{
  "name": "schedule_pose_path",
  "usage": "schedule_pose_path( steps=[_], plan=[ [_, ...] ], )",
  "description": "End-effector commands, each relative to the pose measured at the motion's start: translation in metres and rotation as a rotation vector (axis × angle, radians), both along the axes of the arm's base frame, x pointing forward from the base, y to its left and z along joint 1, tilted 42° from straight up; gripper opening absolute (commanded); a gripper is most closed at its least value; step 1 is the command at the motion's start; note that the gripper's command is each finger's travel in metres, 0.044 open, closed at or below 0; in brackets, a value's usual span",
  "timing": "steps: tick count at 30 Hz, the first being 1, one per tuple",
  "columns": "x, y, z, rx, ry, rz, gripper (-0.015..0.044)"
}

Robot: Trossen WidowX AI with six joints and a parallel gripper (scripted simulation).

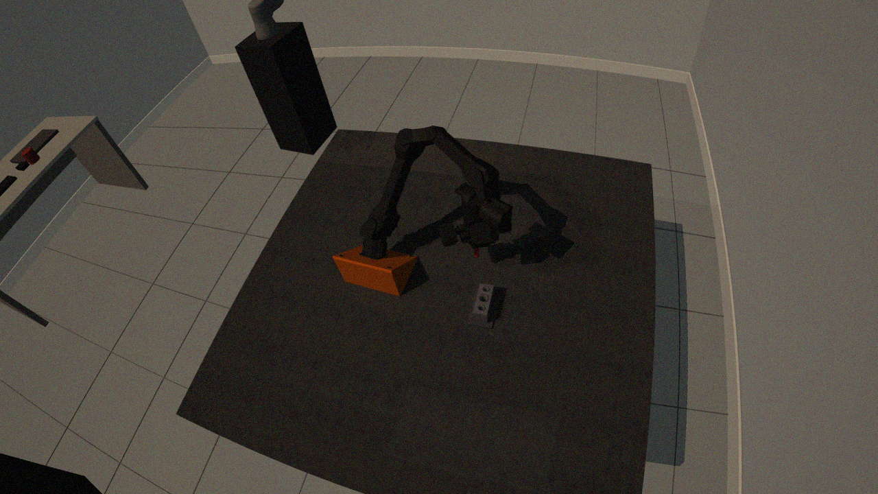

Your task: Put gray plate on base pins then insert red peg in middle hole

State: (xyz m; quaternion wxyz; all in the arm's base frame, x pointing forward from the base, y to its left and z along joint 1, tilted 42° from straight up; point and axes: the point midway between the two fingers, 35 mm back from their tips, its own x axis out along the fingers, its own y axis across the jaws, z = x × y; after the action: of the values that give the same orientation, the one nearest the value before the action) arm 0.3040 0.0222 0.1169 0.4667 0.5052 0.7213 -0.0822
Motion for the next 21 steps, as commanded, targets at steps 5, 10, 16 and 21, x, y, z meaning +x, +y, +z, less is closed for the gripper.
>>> schedule_pose_path(
  steps=[5,10,16,21],
  plan=[
    [0.018,-0.017,-0.013,-0.004,-0.01,-0.002,0.0],
    [0.027,-0.026,-0.022,-0.004,-0.011,-0.002,0.0],
    [0.035,-0.037,-0.034,-0.006,-0.017,0.006,0.0],
    [0.042,-0.047,-0.044,-0.008,-0.023,0.014,0.0]
  ],
)
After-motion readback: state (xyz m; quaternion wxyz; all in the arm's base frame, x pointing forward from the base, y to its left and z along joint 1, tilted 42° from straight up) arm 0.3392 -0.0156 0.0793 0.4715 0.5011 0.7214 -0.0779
